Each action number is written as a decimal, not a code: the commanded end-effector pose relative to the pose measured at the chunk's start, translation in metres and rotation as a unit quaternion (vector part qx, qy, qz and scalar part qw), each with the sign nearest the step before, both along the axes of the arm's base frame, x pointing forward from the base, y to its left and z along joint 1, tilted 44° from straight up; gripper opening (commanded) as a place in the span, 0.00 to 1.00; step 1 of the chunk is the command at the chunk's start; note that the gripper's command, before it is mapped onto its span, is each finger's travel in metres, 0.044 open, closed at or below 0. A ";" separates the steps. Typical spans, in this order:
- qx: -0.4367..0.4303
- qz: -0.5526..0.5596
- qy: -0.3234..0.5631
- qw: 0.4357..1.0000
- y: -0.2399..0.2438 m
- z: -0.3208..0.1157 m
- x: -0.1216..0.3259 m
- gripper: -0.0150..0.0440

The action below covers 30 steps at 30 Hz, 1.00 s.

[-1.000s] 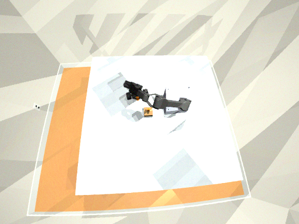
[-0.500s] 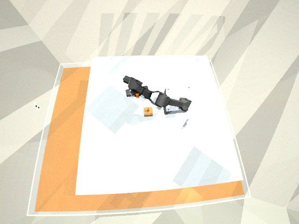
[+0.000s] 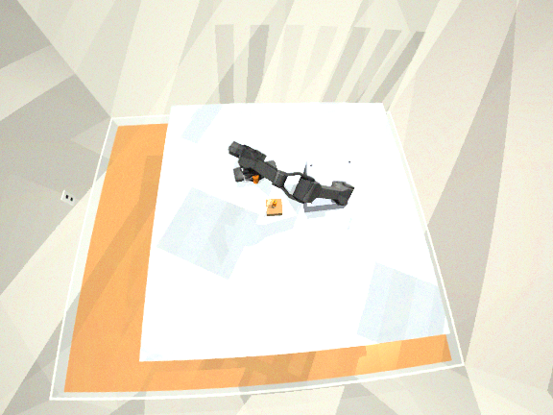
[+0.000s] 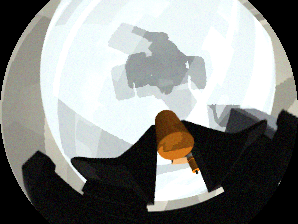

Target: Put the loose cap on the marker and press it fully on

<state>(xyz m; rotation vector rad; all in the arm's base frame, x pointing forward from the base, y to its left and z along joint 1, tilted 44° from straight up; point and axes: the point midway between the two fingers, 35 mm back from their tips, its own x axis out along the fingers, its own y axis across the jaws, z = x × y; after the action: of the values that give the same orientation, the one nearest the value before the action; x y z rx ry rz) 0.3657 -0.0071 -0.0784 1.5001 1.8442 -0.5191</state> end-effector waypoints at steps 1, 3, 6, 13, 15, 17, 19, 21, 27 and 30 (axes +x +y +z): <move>0.002 -0.001 0.005 1.000 0.004 0.009 -0.006 0.25; 0.002 -0.001 0.005 1.000 0.006 0.015 -0.009 0.25; 0.002 -0.001 0.005 1.000 0.009 0.022 -0.012 0.25; 0.002 -0.001 0.006 1.000 0.015 0.039 -0.022 0.25; 0.002 -0.001 0.006 1.000 0.017 0.044 -0.025 0.25; 0.002 -0.001 0.006 1.000 0.019 0.049 -0.029 0.25; 0.002 -0.001 0.006 1.000 0.021 0.053 -0.032 0.25; 0.002 -0.001 0.006 1.000 0.022 0.057 -0.035 0.25; 0.002 -0.001 0.007 1.000 0.028 0.070 -0.045 0.25; 0.002 -0.001 0.007 1.000 0.031 0.076 -0.051 0.25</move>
<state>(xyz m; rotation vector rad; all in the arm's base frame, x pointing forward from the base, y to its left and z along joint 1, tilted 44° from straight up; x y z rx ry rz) 0.3211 0.0205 -0.0074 1.5002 1.8489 -0.5225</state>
